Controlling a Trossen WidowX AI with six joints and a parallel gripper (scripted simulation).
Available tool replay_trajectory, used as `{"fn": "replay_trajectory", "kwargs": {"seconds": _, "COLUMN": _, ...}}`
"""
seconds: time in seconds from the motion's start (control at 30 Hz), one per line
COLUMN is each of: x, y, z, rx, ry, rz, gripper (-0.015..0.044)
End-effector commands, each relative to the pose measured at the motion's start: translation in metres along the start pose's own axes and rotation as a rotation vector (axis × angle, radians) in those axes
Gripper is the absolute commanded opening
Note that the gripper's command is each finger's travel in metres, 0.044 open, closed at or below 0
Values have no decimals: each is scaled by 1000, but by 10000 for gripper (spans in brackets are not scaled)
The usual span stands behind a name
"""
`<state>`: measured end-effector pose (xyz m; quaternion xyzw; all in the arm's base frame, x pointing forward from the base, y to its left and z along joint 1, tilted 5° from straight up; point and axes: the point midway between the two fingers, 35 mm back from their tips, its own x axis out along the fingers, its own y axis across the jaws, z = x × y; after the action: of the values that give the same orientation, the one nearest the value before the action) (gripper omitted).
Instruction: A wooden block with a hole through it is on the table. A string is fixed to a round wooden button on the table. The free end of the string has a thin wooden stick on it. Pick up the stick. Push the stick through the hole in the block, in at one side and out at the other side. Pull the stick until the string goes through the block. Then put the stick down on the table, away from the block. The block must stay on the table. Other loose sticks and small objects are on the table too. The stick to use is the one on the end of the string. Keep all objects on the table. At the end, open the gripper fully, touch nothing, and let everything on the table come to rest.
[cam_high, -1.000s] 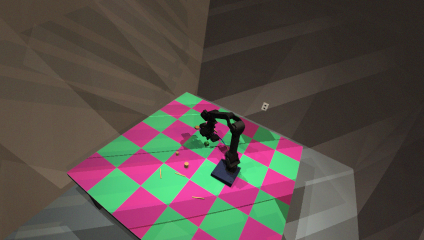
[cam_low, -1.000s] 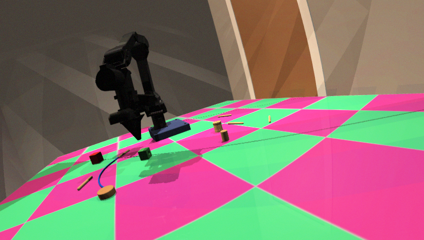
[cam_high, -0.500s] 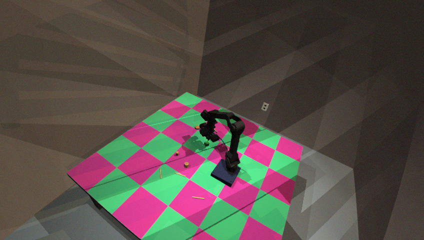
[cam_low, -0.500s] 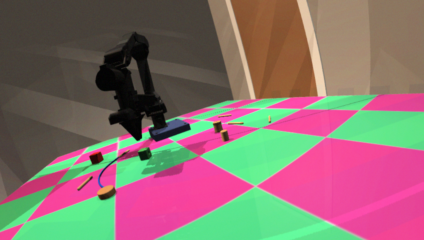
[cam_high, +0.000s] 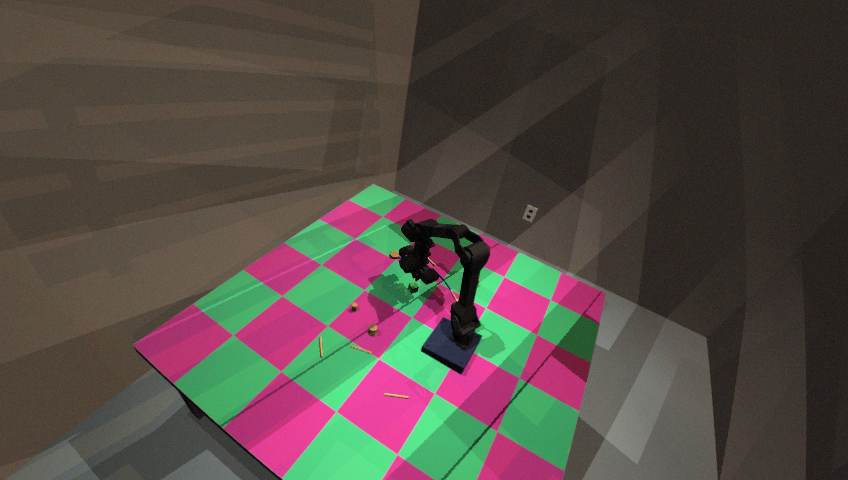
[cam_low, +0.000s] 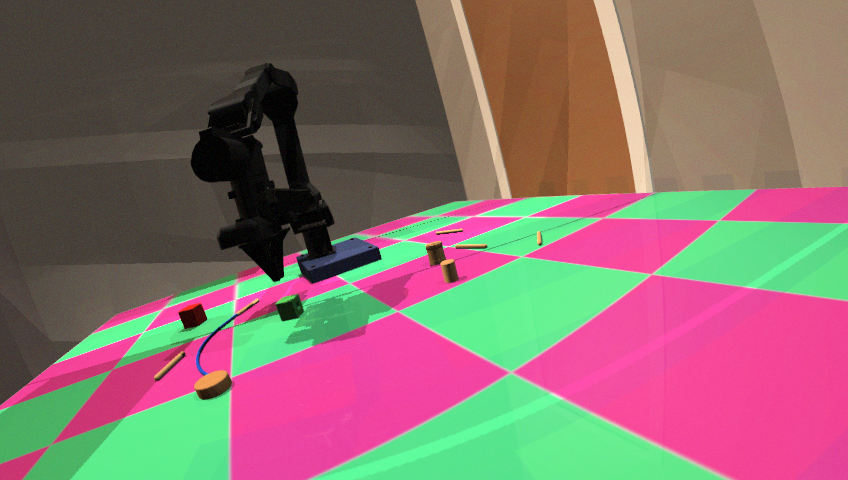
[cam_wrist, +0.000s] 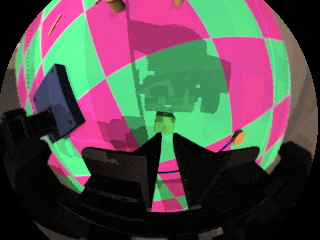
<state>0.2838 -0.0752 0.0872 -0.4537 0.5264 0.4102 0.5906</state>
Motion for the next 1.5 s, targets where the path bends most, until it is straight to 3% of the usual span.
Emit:
{"fn": "replay_trajectory", "kwargs": {"seconds": 0.0, "x": 0, "y": 0, "z": 0, "rx": 0, "ry": 0, "rz": 0, "gripper": 0}}
{"fn": "replay_trajectory", "kwargs": {"seconds": 0.4, "x": 0, "y": 0, "z": 0, "rx": 0, "ry": 0, "rz": 0, "gripper": 0}}
{"fn": "replay_trajectory", "kwargs": {"seconds": 0.47, "x": -4, "y": 2, "z": -6, "rx": 60, "ry": -16, "rz": -10, "gripper": 53}}
{"fn": "replay_trajectory", "kwargs": {"seconds": 0.73, "x": -7, "y": 11, "z": -32, "rx": 747, "ry": -27, "rz": -9, "gripper": 263}}
{"fn": "replay_trajectory", "kwargs": {"seconds": 0.97, "x": -5, "y": 21, "z": -54, "rx": 1522, "ry": -19, "rz": -3, "gripper": 440}}
{"fn": "replay_trajectory", "kwargs": {"seconds": 1.2, "x": -4, "y": 33, "z": -76, "rx": 2292, "ry": -11, "rz": -1, "gripper": 440}}
{"fn": "replay_trajectory", "kwargs": {"seconds": 1.47, "x": -3, "y": 44, "z": -91, "rx": 2828, "ry": -5, "rz": -3, "gripper": 440}}
